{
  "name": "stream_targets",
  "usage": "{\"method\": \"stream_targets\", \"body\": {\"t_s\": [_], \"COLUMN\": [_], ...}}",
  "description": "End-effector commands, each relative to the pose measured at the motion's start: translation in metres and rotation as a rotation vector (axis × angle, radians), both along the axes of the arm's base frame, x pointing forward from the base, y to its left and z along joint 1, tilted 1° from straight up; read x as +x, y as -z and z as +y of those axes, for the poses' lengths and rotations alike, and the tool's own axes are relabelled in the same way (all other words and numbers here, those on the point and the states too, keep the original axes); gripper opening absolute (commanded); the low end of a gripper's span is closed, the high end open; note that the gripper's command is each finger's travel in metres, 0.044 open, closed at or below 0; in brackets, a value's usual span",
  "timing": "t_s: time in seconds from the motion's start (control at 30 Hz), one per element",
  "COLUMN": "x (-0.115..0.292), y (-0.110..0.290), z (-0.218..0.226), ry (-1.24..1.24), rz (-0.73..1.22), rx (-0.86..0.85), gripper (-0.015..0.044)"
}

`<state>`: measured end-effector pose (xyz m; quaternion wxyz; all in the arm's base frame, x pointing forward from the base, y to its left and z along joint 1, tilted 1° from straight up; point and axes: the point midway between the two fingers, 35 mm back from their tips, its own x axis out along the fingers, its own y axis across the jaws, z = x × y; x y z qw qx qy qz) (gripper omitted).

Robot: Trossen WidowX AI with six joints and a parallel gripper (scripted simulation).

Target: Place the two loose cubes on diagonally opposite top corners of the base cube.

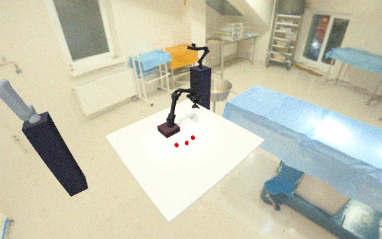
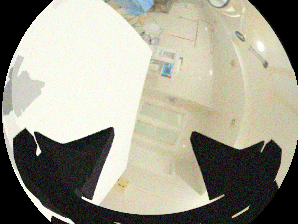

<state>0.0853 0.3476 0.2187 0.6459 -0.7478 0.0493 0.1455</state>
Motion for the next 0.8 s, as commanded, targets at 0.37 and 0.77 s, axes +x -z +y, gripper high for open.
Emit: {"method": "stream_targets", "body": {"t_s": [0.37,0.77], "x": [0.074,0.146], "y": [0.02,0.045], "z": [-0.039,-0.108], "ry": [0.302,0.711], "rz": [0.15,0.304], "rx": [0.118,0.328], "gripper": [0.0265,0.0265]}}
